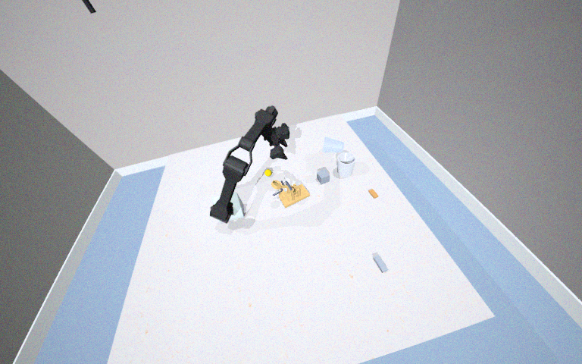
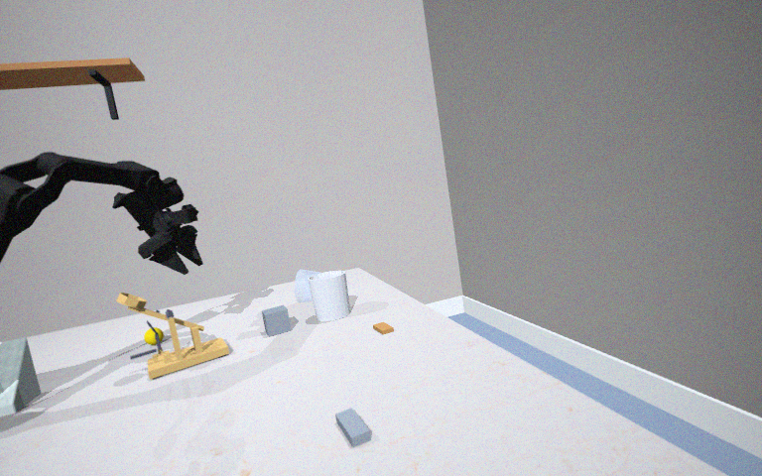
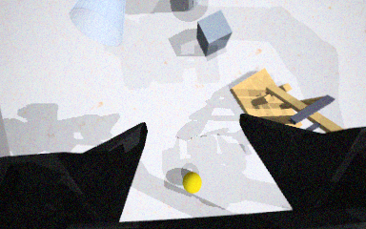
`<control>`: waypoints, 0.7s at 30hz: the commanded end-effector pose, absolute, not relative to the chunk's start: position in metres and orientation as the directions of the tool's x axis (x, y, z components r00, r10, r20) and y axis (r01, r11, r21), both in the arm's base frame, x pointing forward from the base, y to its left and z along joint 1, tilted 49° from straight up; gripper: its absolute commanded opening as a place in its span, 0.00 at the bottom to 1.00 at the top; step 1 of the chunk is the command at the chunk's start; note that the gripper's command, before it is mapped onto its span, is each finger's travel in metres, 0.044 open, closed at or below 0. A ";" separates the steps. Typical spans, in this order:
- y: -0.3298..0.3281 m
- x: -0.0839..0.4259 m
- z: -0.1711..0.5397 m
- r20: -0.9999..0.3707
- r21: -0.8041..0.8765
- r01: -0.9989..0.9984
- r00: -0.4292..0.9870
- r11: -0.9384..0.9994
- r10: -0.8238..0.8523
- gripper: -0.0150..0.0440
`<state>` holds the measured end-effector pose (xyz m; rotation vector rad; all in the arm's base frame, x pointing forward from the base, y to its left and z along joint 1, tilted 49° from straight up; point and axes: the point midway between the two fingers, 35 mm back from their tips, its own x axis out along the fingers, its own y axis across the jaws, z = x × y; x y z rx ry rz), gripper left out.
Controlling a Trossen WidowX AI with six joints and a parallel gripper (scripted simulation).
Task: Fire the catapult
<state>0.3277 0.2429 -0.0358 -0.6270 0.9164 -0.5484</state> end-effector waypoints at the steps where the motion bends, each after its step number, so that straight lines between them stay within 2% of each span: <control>1: 0.255 0.359 -0.026 -0.590 -0.694 0.071 0.514 0.716 -0.623 1.00; 10: 0.275 0.447 0.021 -0.629 -0.704 -0.177 0.604 0.688 -0.489 1.00; 18: 0.269 0.523 0.088 -0.574 -0.773 -0.312 0.716 0.553 -0.398 1.00; 21: 0.264 0.535 0.101 -0.556 -0.793 -0.328 0.733 0.513 -0.392 1.00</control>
